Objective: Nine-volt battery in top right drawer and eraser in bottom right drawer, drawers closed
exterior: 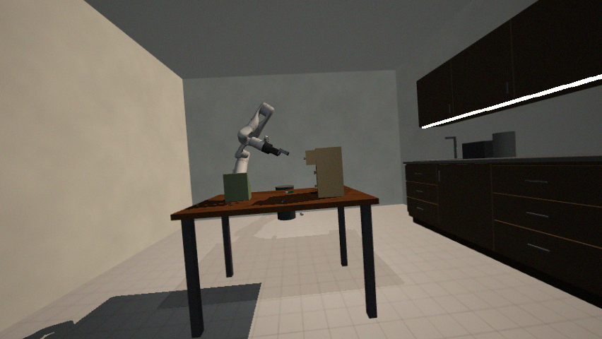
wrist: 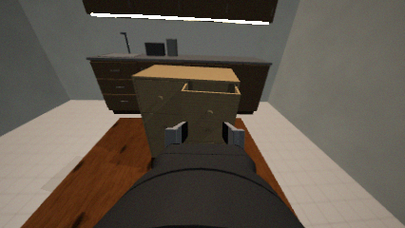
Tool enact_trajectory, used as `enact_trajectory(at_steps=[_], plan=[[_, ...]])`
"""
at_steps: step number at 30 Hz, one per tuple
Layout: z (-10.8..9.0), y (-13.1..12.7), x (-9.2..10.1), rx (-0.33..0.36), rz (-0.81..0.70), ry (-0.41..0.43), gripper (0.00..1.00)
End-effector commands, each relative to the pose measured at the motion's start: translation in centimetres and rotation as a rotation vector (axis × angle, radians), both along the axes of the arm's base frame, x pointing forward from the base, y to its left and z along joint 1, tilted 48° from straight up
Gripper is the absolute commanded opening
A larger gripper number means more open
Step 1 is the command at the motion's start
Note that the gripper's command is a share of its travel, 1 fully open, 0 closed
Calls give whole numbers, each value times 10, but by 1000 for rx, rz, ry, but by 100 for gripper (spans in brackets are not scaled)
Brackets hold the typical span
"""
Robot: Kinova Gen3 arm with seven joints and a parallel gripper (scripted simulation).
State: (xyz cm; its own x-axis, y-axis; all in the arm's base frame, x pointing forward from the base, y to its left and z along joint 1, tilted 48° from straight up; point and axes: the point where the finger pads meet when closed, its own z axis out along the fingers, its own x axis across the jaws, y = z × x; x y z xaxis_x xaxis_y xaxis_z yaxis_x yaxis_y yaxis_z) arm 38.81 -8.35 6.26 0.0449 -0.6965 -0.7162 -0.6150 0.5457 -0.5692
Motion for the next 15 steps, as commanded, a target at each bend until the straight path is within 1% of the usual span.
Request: enact_trajectory(at_steps=[1, 9, 15], plan=[[-12, 3, -8, 34, -32, 16, 100], [-17, 9, -4, 40, -84, -38, 100], [-19, 11, -3, 39, -114, -60, 100]])
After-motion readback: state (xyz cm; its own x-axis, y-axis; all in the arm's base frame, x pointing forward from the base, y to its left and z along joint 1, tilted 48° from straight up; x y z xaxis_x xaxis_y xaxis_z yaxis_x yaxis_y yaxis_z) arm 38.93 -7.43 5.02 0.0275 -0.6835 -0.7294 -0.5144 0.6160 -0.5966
